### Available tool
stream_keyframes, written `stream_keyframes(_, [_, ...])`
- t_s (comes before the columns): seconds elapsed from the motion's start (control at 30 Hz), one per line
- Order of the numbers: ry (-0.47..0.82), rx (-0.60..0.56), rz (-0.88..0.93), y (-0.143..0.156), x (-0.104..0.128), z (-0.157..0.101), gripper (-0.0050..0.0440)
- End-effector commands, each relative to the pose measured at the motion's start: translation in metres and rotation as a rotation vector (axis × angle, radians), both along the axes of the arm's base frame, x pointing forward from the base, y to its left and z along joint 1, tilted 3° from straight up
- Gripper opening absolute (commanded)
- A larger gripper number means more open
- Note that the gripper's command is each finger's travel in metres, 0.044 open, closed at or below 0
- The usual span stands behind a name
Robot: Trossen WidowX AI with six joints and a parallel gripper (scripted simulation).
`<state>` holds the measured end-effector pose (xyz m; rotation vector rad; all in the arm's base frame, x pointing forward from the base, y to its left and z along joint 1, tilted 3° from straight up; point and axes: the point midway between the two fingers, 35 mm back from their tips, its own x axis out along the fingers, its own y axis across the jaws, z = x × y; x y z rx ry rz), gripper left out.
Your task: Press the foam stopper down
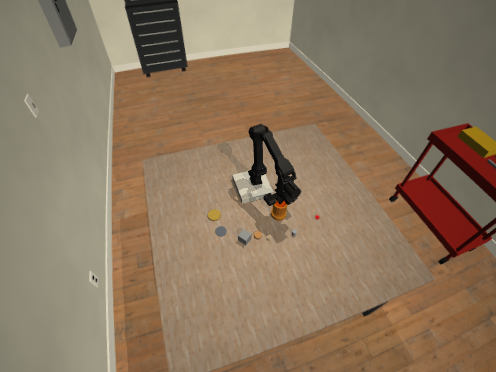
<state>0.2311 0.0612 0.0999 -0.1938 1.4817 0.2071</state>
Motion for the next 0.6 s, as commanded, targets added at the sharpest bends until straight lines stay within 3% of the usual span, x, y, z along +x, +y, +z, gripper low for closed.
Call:
stream_keyframes(0.0, [0.031,-0.006,0.002,-0.0013,-0.0061,-0.0081,0.0])
stream_keyframes(0.57, [0.031,-0.006,0.002,-0.0013,-0.0064,-0.0096,0.0])
